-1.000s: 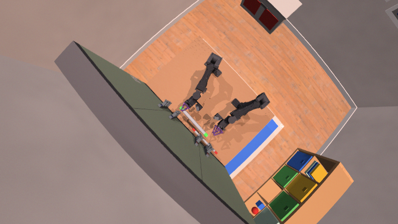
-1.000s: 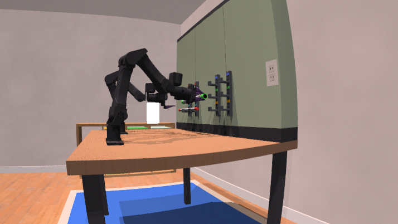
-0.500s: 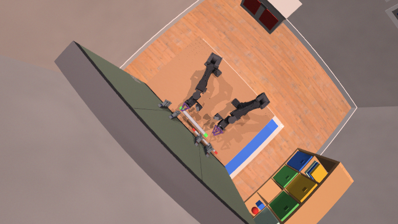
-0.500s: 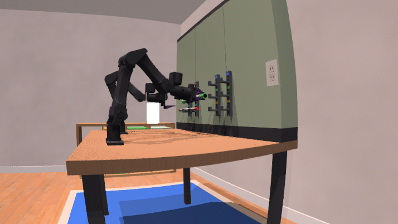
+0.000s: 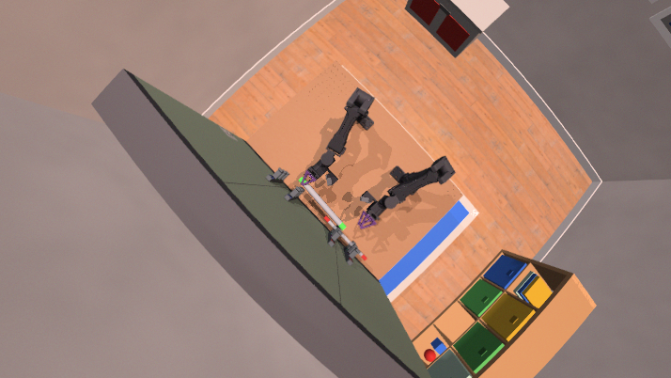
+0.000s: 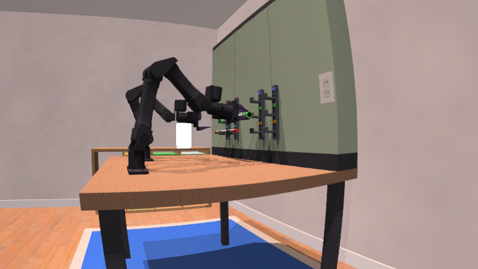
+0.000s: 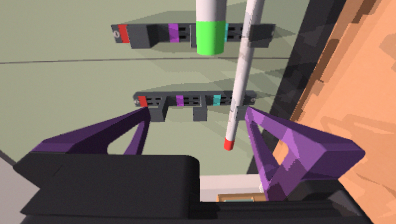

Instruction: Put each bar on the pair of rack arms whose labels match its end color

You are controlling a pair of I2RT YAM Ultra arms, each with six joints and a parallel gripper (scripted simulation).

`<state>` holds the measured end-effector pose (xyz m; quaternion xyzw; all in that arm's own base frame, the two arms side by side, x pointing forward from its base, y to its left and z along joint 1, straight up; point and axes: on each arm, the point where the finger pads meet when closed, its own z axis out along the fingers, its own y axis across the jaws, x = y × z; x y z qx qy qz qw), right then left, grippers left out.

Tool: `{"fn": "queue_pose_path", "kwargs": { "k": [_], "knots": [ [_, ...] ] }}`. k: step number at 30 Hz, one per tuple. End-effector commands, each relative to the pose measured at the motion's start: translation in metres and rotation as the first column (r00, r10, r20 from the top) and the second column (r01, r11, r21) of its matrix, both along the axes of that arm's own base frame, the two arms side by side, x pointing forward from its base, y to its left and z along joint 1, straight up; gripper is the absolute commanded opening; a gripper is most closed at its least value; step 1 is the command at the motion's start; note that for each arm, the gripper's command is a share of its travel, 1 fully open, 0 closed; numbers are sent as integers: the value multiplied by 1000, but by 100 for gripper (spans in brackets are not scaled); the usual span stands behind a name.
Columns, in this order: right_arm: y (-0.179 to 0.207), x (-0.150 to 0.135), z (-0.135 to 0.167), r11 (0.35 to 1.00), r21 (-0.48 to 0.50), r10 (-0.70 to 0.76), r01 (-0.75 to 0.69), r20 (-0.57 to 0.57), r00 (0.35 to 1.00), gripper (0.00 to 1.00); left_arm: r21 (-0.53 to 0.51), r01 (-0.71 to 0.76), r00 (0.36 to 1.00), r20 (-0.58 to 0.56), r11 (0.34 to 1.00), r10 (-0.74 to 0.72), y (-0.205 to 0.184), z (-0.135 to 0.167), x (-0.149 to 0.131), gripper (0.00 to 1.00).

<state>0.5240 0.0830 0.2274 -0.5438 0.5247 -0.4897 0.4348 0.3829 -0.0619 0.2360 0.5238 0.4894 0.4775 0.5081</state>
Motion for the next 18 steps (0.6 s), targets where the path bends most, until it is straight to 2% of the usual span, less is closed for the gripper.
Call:
{"fn": "queue_pose_path", "kwargs": {
  "k": [1,18],
  "knots": [
    [-6,-1,64,997,80,5,-18,159,987,0,-7,-6,1000,30,1000,7,4,12,-1,100],
    [-41,-2,68,997,81,1,-15,163,987,0,-7,-6,1000,30,1000,6,4,12,-1,100]
  ]
}}
